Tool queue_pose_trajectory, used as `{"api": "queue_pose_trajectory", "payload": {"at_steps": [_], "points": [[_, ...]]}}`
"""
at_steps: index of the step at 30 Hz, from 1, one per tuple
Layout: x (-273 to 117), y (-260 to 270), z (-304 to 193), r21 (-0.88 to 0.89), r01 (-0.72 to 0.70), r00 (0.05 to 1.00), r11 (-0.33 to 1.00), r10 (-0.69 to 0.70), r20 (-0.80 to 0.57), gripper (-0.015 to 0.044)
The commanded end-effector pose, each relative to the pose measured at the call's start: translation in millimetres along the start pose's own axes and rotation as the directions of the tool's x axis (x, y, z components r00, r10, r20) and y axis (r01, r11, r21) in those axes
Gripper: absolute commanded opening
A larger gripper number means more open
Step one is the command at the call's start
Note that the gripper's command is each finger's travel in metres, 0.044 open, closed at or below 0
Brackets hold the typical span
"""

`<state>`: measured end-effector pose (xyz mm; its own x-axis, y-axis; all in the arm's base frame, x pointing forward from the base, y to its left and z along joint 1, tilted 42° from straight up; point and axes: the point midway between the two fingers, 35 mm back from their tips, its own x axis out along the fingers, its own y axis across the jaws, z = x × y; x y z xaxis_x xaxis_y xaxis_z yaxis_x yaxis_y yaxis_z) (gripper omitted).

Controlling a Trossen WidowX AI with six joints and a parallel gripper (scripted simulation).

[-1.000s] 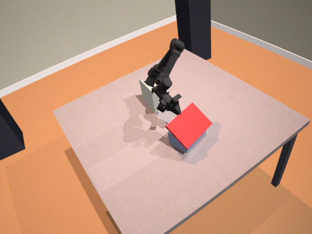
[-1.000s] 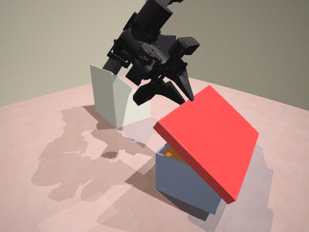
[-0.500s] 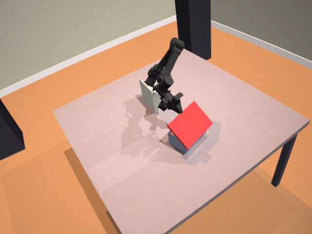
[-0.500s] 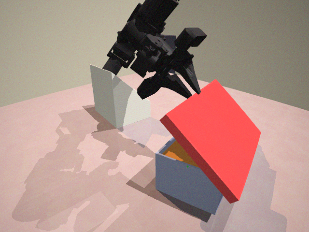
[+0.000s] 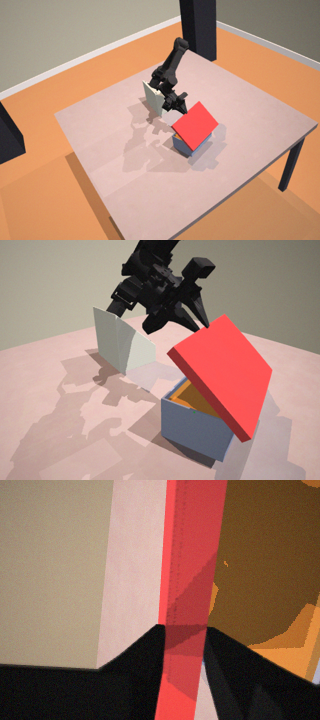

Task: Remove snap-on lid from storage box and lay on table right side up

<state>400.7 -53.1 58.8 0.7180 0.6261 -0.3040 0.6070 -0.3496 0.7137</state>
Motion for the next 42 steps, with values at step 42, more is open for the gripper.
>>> {"api": "queue_pose_trajectory", "payload": {"at_steps": [42], "points": [[-23,21,-32,-0.014,-0.007,1.0,1.0,0.007,-0.003,0.0]]}}
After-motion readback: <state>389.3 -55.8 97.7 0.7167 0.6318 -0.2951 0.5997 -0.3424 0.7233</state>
